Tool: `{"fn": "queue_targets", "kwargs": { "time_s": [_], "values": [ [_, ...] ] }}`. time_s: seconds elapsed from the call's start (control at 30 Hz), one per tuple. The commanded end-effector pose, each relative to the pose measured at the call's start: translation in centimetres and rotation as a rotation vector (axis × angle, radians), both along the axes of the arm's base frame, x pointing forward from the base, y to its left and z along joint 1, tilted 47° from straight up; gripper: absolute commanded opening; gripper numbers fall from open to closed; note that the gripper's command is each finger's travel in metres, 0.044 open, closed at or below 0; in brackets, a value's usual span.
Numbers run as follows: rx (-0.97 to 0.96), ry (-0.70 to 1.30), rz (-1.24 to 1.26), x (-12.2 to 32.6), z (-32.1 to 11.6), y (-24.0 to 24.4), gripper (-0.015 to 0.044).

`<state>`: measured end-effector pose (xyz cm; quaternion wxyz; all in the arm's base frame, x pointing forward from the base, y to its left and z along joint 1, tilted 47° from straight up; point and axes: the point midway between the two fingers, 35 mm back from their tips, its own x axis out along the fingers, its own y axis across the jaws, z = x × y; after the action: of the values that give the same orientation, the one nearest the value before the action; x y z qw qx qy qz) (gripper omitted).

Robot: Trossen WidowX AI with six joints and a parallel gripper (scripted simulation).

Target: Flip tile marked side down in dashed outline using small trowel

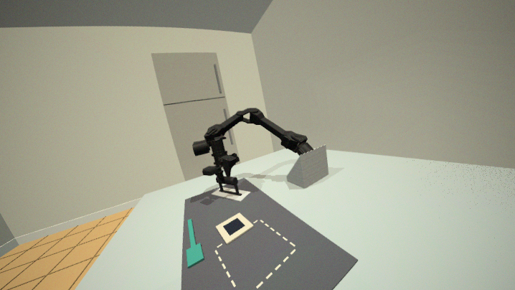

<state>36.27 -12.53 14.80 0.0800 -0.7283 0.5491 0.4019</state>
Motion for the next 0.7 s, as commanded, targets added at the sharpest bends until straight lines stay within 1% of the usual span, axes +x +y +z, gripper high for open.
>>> {"fn": "queue_targets", "kwargs": {
  "time_s": [0.0, 0.3, 0.47, 0.5, 0.67],
  "values": [
    [0.009, -0.09, -0.083, -0.02, -0.03, -0.07, 0.013],
    [0.009, -0.093, -0.086, -0.02, -0.03, -0.07, 0.013],
    [0.009, -0.093, -0.086, -0.02, -0.03, -0.07, 0.0261],
    [0.009, -0.093, -0.086, -0.02, -0.03, -0.07, 0.027],
    [0.009, -0.093, -0.086, -0.02, -0.03, -0.07, 0.027]
  ]
}}
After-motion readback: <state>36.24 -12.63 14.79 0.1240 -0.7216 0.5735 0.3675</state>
